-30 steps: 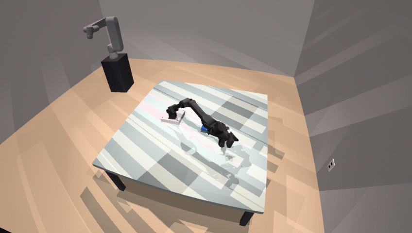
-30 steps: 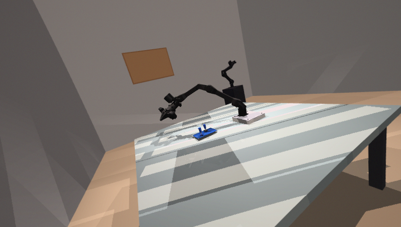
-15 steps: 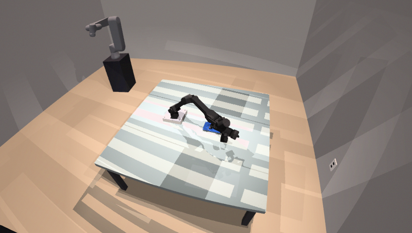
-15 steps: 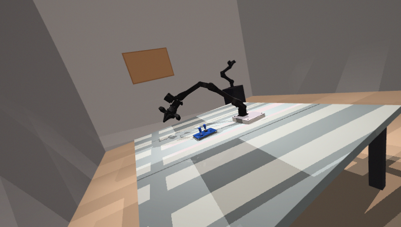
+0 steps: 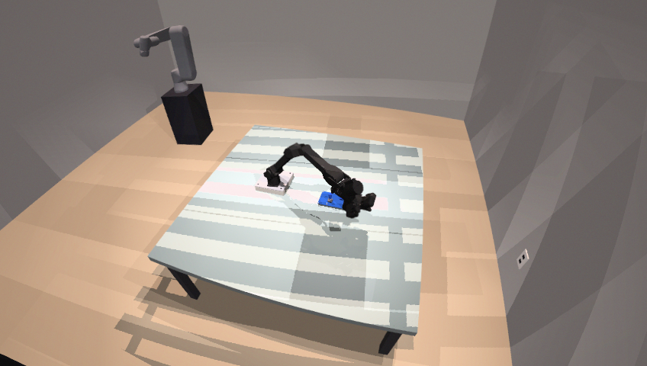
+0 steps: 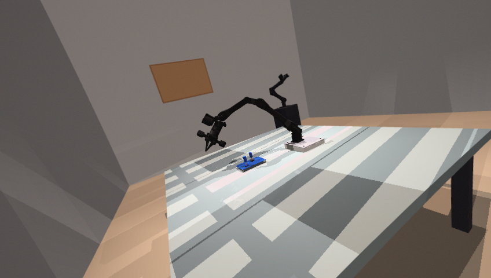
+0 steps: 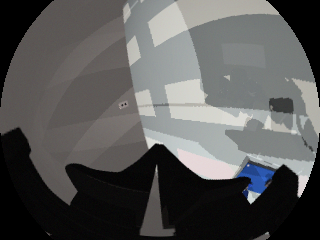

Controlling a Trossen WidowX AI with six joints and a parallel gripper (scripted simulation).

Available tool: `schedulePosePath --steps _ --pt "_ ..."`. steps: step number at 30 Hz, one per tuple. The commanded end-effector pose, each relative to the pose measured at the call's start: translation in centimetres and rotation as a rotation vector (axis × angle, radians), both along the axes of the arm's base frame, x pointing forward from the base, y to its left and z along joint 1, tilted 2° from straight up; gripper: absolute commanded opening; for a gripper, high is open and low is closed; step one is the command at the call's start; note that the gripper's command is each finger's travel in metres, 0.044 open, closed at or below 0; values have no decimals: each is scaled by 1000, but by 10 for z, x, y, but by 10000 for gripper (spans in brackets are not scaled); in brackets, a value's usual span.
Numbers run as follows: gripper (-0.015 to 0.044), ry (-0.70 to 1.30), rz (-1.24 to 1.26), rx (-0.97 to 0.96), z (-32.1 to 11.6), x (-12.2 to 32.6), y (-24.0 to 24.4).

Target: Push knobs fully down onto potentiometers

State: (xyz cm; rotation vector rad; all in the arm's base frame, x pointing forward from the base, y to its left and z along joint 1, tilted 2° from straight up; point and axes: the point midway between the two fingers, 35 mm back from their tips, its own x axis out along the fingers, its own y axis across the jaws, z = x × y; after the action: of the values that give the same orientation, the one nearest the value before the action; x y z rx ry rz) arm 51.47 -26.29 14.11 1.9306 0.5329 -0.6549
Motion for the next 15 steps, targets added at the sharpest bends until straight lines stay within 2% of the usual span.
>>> schedulePosePath --steps 1,15 --pt "0 40 89 -95 -4 -6 12" --pt "0 145 395 -360 -12 -29 49"
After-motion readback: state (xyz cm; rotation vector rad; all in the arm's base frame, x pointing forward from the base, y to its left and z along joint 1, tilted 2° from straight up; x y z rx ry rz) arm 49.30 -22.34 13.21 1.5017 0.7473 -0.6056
